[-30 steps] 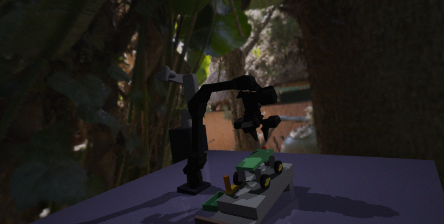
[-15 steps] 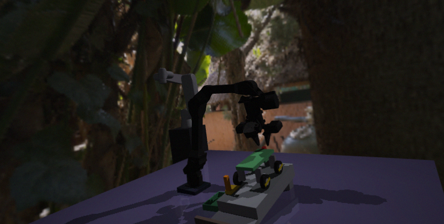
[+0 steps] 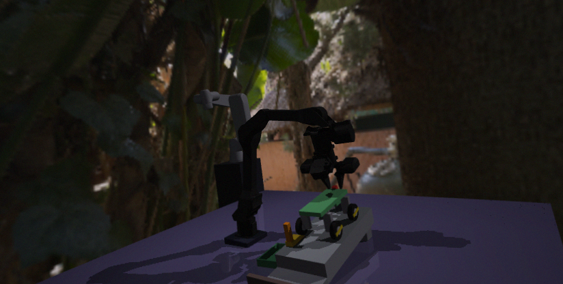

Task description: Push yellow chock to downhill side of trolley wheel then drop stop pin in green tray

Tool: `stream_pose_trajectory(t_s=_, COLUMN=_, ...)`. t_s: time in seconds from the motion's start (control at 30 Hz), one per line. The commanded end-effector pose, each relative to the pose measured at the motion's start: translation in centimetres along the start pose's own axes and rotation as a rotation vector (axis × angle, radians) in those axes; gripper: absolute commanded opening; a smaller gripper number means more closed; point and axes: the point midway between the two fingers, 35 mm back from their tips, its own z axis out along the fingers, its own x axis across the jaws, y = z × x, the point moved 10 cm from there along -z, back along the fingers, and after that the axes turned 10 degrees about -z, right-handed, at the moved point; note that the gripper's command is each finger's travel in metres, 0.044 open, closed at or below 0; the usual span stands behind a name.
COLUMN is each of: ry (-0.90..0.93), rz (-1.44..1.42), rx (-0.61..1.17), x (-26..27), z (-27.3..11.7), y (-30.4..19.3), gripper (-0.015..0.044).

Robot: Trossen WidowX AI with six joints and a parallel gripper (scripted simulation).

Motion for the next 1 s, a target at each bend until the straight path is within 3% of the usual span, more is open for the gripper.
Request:
stream_pose_trajectory(t_s=0.0, ry=0.0, rz=0.005, rx=0.0, x=-0.1, z=0.6, y=0.0, gripper=0.019)
stream_pose_trajectory(t_s=0.63, ry=0.0, rz=0.005, rx=0.0, x=-0.1, z=3.1, y=0.0, gripper=0.019)
stream_pose_trajectory(t_s=0.8, ry=0.0, rz=0.0, rx=0.004, x=0.0, z=2.8, y=0.0, gripper=0.0059)
stream_pose_trajectory(t_s=0.97, ry=0.0, rz=0.0, rx=0.004, x=0.0, z=2.8, y=0.0, gripper=0.0025)
